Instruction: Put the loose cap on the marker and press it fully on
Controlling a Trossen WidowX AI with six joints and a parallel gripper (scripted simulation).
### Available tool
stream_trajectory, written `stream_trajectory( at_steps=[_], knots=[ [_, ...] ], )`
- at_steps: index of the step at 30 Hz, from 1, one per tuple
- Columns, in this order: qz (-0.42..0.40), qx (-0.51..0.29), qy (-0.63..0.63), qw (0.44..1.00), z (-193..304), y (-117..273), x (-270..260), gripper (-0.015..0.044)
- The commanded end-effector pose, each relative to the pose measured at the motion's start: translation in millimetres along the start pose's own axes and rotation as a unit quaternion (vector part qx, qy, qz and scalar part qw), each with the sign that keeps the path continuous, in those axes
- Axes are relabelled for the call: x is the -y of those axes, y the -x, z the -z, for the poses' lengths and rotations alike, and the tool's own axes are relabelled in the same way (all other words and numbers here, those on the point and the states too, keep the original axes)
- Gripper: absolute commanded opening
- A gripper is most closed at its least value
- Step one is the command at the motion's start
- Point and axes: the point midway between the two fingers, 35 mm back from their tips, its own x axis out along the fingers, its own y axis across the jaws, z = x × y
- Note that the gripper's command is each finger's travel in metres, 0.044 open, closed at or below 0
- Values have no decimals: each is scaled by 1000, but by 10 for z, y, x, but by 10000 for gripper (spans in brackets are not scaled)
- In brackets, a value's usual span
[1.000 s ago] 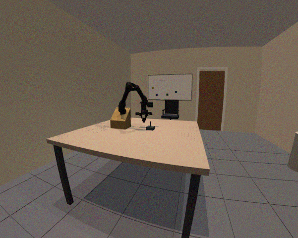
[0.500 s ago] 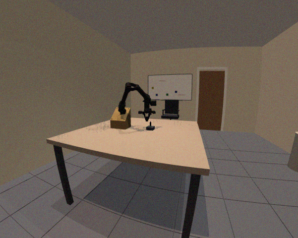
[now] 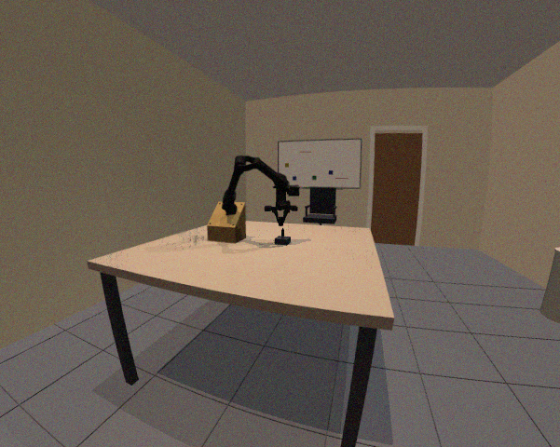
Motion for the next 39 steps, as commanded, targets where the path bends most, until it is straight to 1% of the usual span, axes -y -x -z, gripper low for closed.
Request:
stream_trajectory(
  at_steps=[1,6,15,39],
  knots=[
    [-3,3,-1,1000,-150,78,-71,0],
    [-3,3,-1,1000,-196,94,-87,0],
    [-3,3,-1,1000,-195,9,-88,0],
    [-3,3,-1,1000,-202,-383,-96,0]
  ],
)
